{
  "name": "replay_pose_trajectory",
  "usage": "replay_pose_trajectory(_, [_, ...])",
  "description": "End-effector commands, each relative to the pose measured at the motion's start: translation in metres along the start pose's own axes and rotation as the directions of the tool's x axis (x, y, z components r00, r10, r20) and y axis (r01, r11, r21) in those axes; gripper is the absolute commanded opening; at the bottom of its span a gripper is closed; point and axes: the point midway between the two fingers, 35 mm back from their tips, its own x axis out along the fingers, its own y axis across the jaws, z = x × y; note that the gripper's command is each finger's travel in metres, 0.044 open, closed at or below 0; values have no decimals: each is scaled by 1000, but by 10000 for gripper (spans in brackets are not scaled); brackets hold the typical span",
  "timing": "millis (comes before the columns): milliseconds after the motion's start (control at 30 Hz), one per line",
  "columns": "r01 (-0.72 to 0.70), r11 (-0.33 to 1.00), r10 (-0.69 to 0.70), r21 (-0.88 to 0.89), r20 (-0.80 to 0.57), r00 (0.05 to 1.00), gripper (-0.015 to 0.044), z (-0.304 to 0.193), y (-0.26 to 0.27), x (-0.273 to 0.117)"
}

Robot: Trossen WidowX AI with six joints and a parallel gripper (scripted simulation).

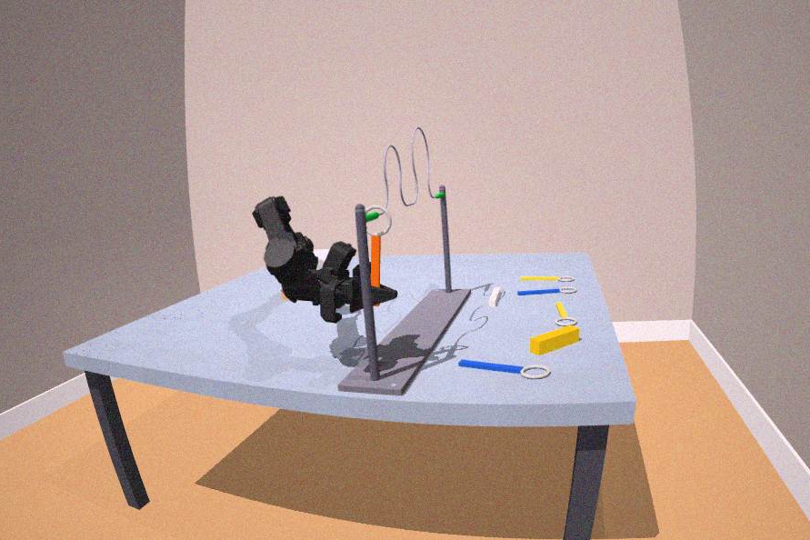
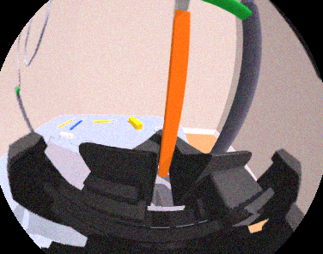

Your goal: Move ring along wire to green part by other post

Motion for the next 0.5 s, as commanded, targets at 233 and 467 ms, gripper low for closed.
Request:
replay_pose_trajectory(233, [6,1000,-8,-15,-173,985,-150,8,8,-24])
replay_pose_trajectory(467, [4,1000,-6,-8,-291,957,-150,10,16,-38])
